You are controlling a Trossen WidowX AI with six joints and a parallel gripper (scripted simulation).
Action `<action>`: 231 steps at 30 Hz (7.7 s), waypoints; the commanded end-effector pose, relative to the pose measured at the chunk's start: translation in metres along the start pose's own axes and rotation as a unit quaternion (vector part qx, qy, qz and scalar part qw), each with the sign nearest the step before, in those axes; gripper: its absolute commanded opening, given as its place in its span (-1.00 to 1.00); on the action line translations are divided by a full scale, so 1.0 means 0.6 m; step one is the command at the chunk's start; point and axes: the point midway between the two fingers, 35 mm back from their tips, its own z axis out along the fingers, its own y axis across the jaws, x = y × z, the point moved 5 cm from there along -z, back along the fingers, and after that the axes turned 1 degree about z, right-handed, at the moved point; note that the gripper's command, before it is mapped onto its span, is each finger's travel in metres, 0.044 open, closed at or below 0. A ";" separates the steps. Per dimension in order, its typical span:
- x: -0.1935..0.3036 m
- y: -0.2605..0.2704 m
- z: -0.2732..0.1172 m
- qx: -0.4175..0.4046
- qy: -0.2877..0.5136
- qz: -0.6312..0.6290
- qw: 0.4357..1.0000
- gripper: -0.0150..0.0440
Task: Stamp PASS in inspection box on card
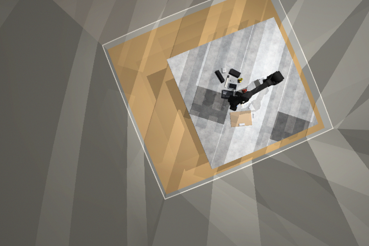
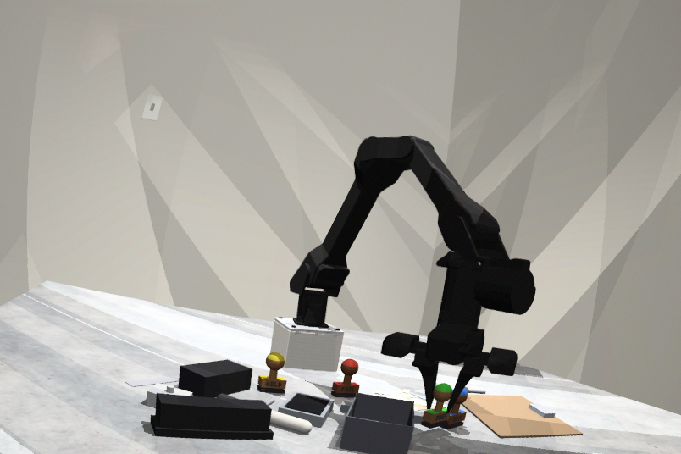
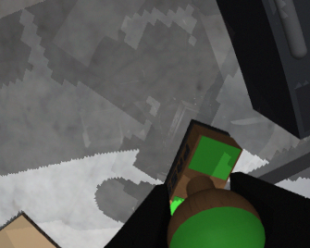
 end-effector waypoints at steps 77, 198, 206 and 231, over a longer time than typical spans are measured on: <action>0.000 -0.001 -0.066 -0.003 -0.001 0.000 1.000 -0.49; -0.108 -0.284 -0.045 0.007 -0.005 0.002 1.000 -0.49; -0.107 -0.285 -0.036 0.007 -0.005 0.002 1.000 -0.49; -0.106 -0.286 -0.013 0.008 -0.005 0.003 1.000 -0.49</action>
